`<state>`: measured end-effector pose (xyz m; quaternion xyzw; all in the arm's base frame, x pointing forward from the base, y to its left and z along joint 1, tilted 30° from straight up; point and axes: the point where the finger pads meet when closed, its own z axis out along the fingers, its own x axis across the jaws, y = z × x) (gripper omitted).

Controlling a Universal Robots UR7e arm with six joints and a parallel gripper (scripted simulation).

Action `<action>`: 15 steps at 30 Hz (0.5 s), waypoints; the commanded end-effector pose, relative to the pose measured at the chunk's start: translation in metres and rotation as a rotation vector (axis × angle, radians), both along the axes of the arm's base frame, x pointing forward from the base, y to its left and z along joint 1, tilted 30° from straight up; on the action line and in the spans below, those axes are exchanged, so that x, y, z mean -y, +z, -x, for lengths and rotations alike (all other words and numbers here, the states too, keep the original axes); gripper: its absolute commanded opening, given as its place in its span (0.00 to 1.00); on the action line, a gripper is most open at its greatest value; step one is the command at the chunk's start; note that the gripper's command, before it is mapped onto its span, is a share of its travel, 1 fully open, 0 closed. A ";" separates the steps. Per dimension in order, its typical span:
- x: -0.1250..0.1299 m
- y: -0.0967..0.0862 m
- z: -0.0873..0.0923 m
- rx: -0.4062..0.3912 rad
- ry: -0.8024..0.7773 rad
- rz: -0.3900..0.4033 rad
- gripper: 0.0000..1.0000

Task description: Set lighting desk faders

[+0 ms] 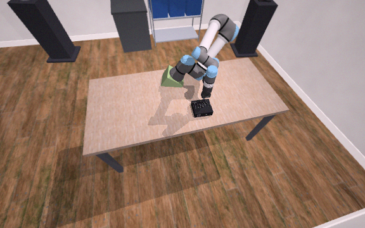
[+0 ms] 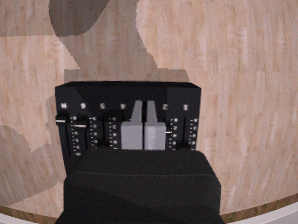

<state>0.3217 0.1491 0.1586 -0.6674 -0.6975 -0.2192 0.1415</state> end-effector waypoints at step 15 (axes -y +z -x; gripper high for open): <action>-0.005 -0.010 -0.001 0.001 0.000 0.000 0.00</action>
